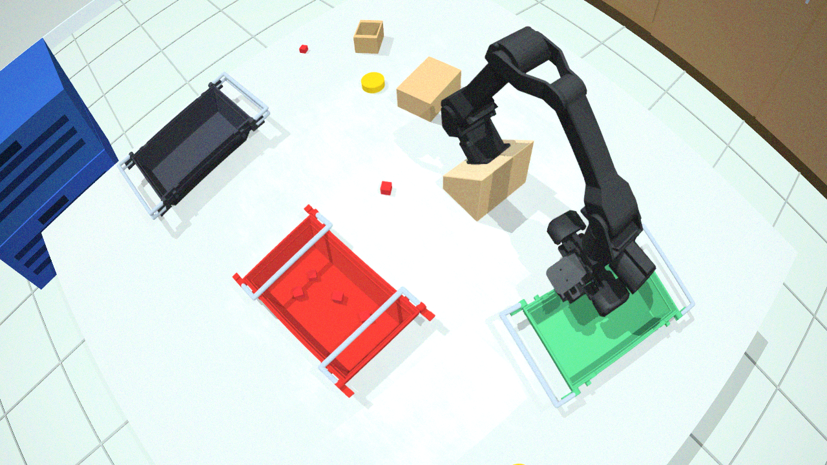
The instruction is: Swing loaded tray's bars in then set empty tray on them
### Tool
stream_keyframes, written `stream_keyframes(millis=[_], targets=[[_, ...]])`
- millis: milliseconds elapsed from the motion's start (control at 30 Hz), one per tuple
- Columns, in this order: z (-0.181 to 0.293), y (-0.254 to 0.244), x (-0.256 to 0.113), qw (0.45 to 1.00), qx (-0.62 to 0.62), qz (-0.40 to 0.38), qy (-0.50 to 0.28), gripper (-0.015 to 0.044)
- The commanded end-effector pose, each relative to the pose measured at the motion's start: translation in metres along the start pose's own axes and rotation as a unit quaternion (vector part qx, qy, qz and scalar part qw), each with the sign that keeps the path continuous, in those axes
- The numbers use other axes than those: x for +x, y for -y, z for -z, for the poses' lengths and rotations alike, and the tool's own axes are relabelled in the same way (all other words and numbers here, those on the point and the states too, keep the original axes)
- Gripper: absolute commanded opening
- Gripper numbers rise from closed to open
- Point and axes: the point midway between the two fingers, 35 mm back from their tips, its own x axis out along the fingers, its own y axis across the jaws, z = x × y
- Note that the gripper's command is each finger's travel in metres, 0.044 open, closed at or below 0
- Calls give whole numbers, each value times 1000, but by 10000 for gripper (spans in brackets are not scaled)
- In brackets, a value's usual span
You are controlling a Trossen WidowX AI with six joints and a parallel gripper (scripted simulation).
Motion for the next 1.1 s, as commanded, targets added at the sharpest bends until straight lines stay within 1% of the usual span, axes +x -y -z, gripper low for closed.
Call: stream_keyframes(millis=[0, 800, 900, 1067], targets=[[-1, 1, 1, 1000, -2, 3, 2, 181], [-1, 1, 0, 1000, -2, 3, 2, 21], [0, 0, -10, 1000, -2, 2, 2, 1], [0, -2, -44, 1000, -2, 2, 2, 0]])
